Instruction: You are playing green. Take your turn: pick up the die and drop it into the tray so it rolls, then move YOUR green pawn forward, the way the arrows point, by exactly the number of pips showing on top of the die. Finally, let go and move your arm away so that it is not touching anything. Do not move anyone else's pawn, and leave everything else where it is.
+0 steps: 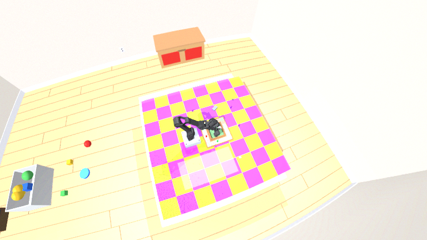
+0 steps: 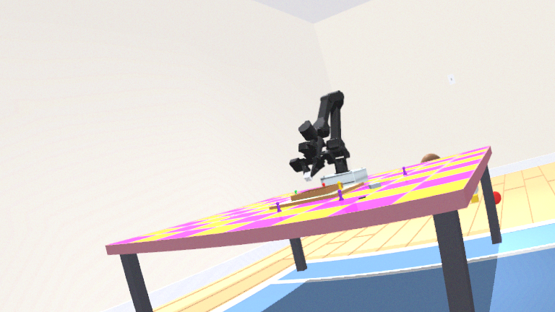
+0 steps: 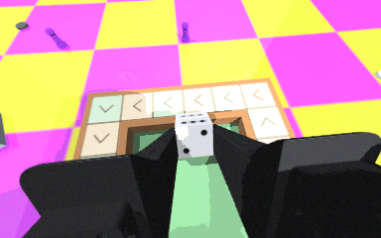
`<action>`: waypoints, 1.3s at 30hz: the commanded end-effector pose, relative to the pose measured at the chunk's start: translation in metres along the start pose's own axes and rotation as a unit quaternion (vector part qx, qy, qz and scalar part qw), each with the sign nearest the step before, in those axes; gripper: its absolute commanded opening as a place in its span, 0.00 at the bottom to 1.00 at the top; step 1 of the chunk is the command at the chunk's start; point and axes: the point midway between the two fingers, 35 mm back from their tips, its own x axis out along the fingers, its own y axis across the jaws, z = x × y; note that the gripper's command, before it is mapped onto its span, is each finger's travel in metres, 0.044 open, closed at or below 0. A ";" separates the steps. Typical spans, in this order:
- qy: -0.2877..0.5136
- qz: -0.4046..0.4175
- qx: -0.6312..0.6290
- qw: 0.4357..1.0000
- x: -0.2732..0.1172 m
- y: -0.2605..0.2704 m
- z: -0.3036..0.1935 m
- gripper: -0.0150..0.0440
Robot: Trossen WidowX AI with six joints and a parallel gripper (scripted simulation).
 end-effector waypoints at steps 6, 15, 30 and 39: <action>-0.015 0.003 0.001 1.000 -0.044 0.004 0.009 0.25; -0.014 0.003 0.001 1.000 -0.054 0.004 0.006 0.25; -0.014 0.000 0.000 1.000 -0.053 0.004 0.006 0.43; -0.014 0.002 0.001 1.000 -0.079 0.003 0.034 0.83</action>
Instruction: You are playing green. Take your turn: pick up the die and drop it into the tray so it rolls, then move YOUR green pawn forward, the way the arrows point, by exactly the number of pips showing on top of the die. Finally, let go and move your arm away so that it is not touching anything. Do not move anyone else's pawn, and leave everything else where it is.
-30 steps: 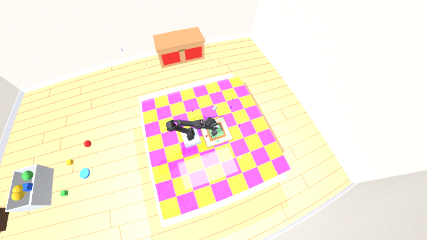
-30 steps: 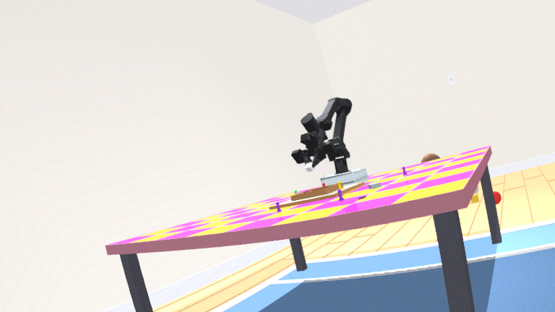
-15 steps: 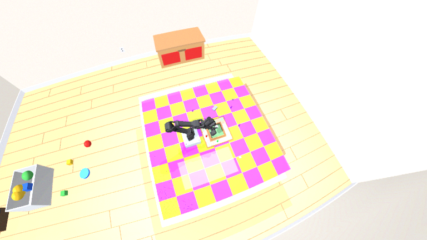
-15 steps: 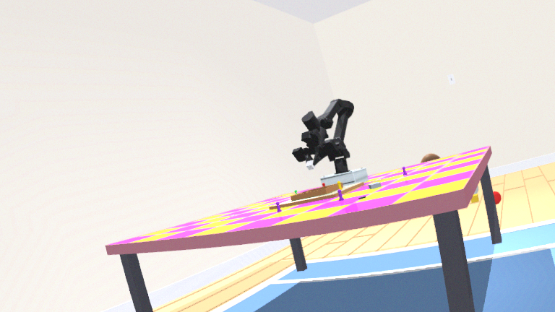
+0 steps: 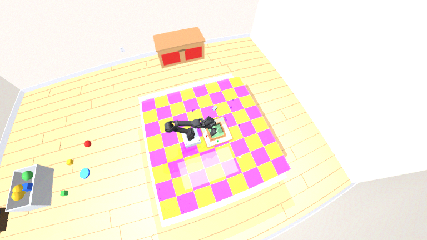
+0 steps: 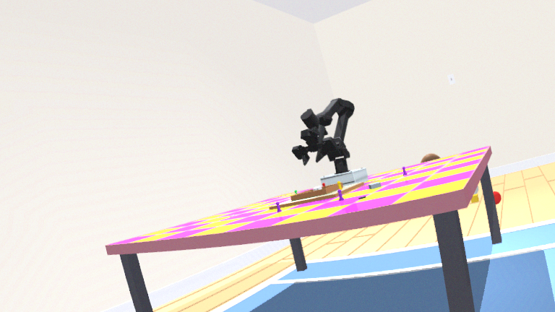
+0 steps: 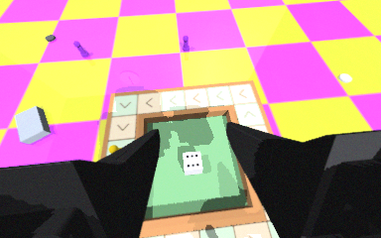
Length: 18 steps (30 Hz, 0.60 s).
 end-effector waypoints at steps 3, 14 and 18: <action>-0.013 0.003 -0.001 1.000 -0.019 0.001 0.023 0.97; 0.203 0.003 0.001 0.979 0.007 0.001 0.014 1.00; 0.293 0.003 0.000 0.956 0.019 0.001 0.008 1.00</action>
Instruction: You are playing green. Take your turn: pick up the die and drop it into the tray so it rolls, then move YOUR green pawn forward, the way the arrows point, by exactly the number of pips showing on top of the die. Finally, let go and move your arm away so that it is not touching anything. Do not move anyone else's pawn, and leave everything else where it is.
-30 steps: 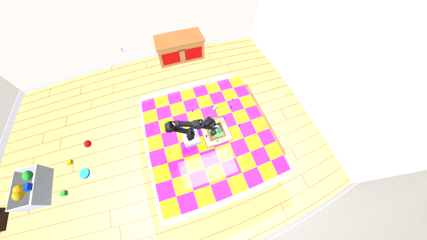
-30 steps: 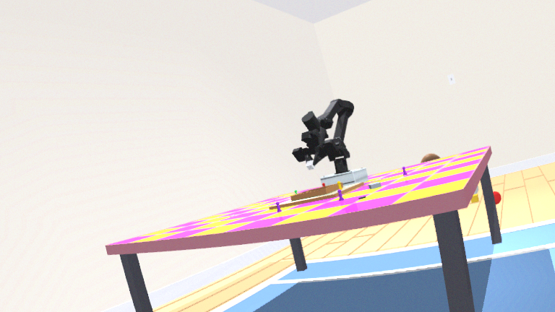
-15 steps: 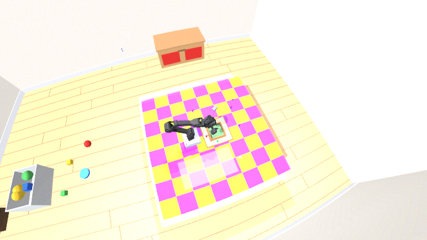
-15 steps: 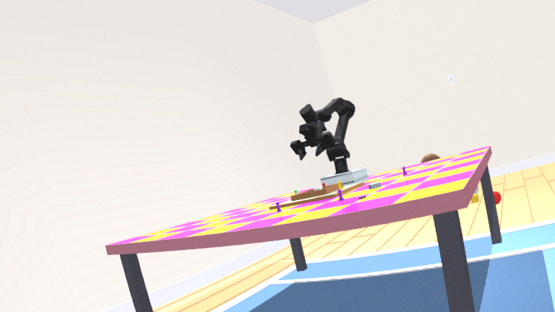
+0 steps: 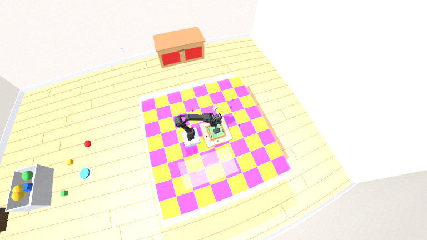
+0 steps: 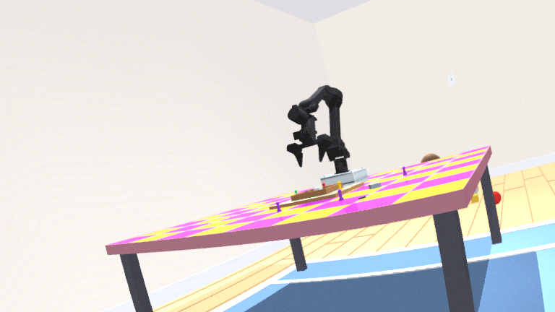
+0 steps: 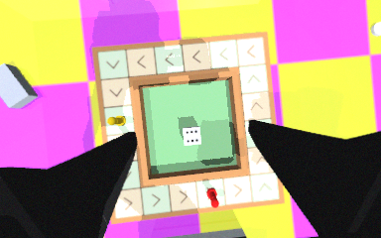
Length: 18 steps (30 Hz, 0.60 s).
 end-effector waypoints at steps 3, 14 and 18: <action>0.141 -0.004 -0.004 0.990 0.020 0.000 -0.001 1.00; 0.154 0.006 -0.097 0.983 0.031 -0.036 -0.005 0.78; 0.169 0.024 -0.207 0.963 0.040 -0.079 -0.015 0.60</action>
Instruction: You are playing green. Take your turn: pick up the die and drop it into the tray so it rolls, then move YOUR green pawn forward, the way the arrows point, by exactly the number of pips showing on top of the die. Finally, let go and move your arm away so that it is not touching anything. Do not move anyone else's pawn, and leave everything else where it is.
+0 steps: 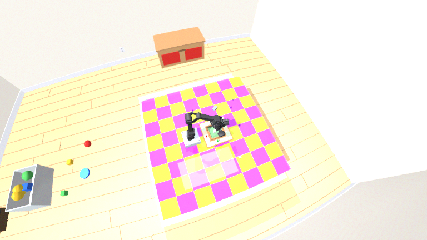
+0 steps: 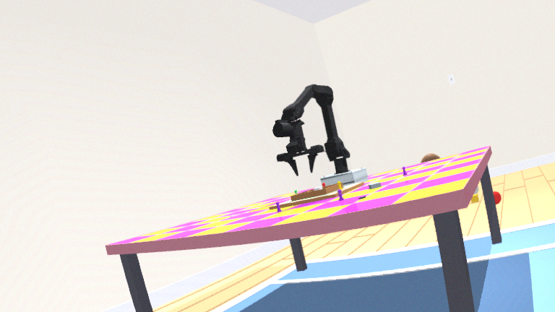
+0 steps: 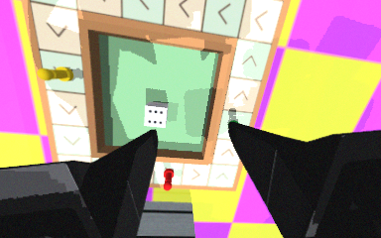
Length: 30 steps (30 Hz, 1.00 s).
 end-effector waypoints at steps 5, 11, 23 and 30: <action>0.030 0.011 -0.193 0.981 0.023 -0.069 -0.036 0.59; 0.030 0.011 -0.193 0.981 0.023 -0.069 -0.036 0.59; 0.030 0.011 -0.193 0.981 0.038 -0.067 -0.036 0.59; 0.030 0.011 -0.193 0.981 0.047 -0.067 -0.037 0.59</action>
